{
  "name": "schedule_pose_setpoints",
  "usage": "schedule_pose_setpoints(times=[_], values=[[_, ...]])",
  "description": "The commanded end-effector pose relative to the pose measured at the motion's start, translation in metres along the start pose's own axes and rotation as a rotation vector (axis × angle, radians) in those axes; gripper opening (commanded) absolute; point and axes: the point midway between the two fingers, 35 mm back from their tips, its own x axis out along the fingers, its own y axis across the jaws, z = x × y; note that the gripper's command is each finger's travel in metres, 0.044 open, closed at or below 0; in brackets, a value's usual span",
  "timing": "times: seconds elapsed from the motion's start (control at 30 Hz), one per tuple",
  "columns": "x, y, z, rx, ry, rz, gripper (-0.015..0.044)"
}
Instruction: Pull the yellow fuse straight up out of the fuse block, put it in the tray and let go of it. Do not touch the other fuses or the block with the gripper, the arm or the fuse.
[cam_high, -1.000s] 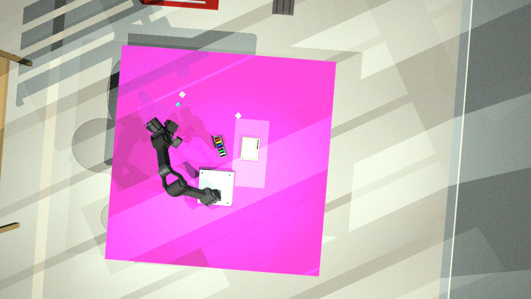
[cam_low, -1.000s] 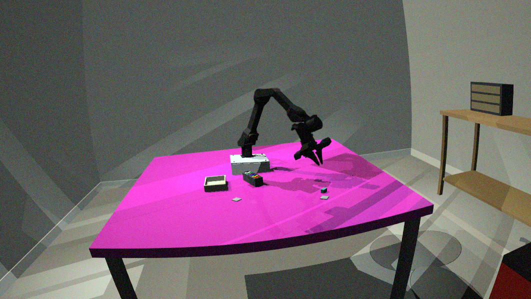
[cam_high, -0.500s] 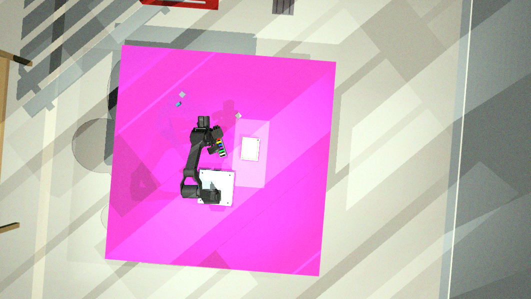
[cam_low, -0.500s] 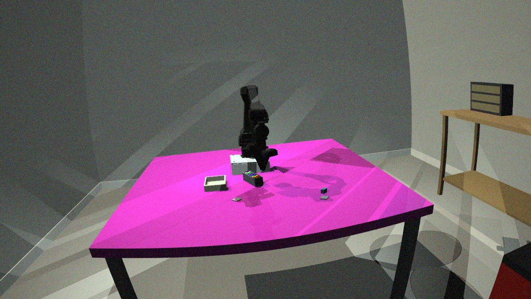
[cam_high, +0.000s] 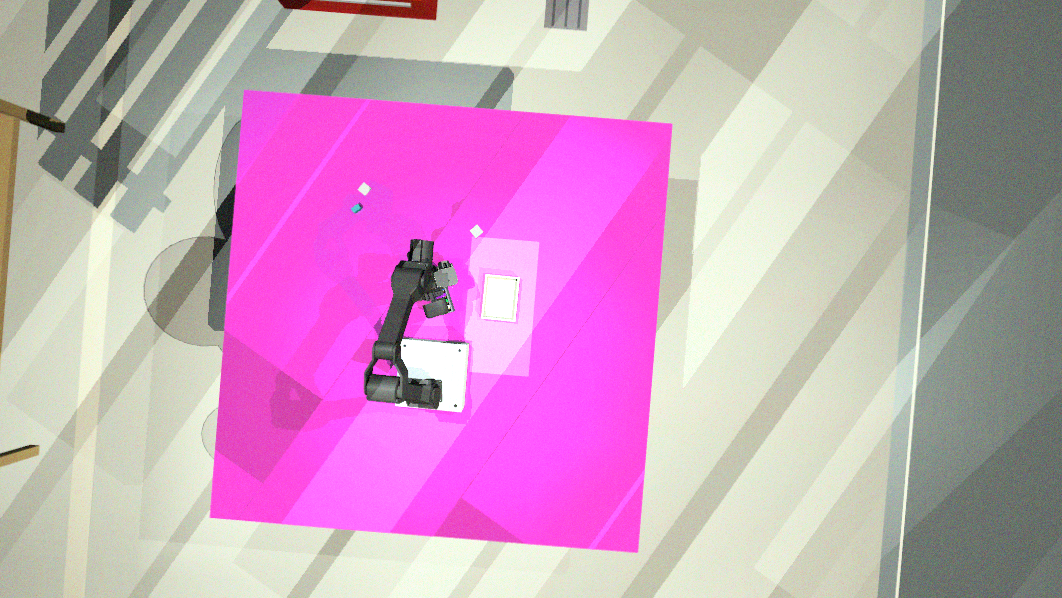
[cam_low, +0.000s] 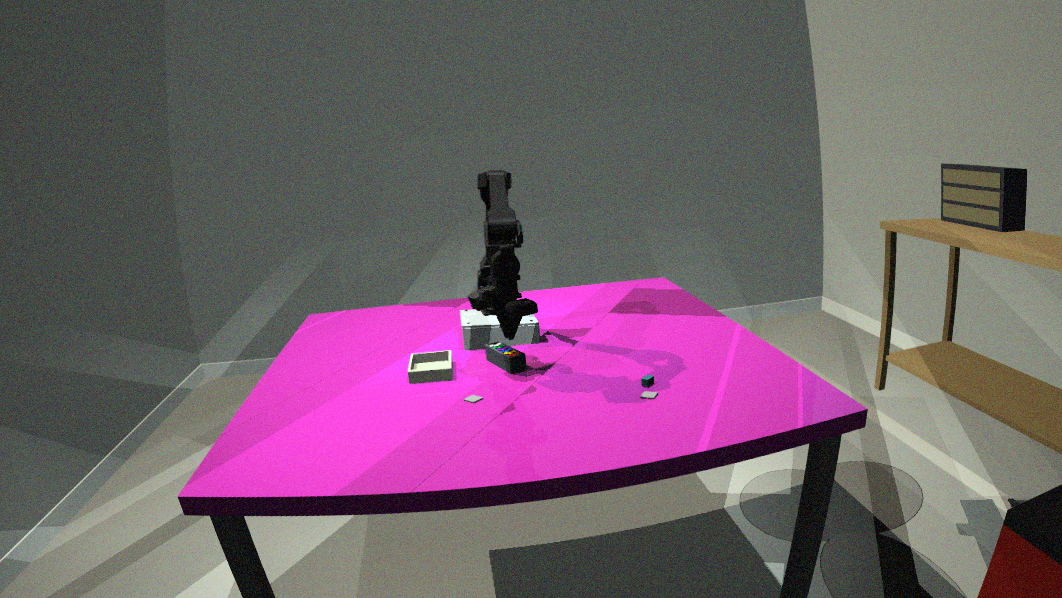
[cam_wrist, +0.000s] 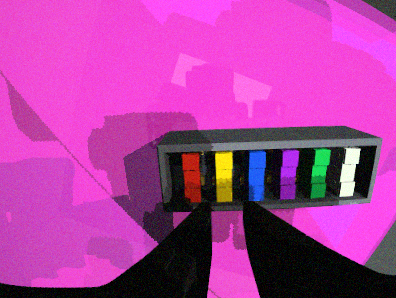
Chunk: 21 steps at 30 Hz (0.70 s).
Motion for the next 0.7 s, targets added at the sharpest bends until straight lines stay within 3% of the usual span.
schedule_pose_setpoints(times=[0.0,0.67], values=[[0.005,-0.001,0.001,-0.005,-0.004,-0.004,0.0066],[0.024,-0.001,0.001,-0.005,-0.004,-0.004,0.0066]])
